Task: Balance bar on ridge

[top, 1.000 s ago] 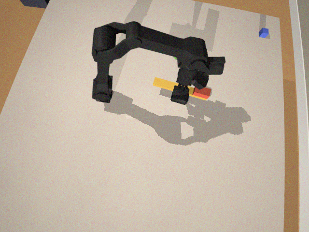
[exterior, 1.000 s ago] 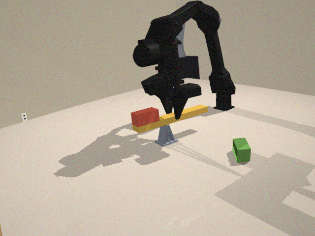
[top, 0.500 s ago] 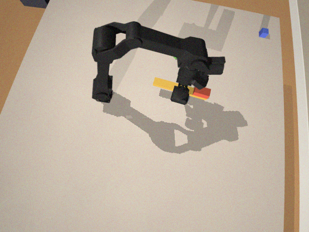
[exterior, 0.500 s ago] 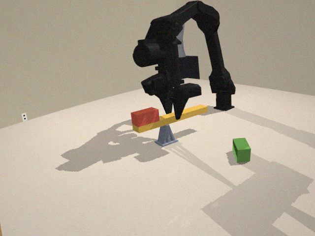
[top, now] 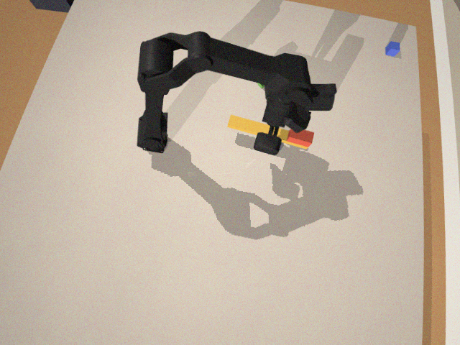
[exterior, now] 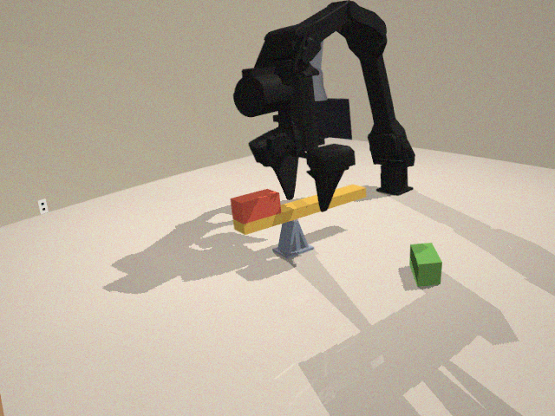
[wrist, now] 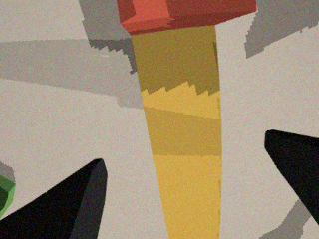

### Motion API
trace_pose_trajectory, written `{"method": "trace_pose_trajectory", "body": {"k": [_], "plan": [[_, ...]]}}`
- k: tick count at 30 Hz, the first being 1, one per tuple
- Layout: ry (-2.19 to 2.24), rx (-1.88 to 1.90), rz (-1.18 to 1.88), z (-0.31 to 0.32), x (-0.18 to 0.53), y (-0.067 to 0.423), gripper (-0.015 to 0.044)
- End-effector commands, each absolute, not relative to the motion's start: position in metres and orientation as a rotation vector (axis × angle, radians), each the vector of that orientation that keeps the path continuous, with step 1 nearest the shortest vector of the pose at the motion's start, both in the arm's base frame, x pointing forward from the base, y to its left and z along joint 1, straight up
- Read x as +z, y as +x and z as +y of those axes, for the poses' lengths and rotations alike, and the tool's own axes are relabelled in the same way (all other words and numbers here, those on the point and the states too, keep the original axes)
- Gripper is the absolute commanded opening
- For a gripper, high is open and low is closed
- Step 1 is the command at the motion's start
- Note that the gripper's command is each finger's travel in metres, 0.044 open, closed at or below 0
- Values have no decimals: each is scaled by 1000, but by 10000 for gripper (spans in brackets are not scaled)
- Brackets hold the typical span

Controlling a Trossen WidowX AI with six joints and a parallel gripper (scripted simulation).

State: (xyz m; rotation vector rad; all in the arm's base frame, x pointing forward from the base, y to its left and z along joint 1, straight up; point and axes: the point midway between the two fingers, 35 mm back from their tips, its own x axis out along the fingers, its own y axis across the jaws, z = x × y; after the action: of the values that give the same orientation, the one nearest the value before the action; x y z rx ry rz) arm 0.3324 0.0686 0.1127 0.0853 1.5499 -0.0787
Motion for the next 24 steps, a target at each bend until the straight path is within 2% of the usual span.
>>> {"method": "trace_pose_trajectory", "body": {"k": [1, 7, 24], "plan": [[88, -75, 1535, 70, 147, 338, 440], [89, -75, 1535, 68, 206, 331, 440], [89, -75, 1535, 68, 208, 331, 440]]}}
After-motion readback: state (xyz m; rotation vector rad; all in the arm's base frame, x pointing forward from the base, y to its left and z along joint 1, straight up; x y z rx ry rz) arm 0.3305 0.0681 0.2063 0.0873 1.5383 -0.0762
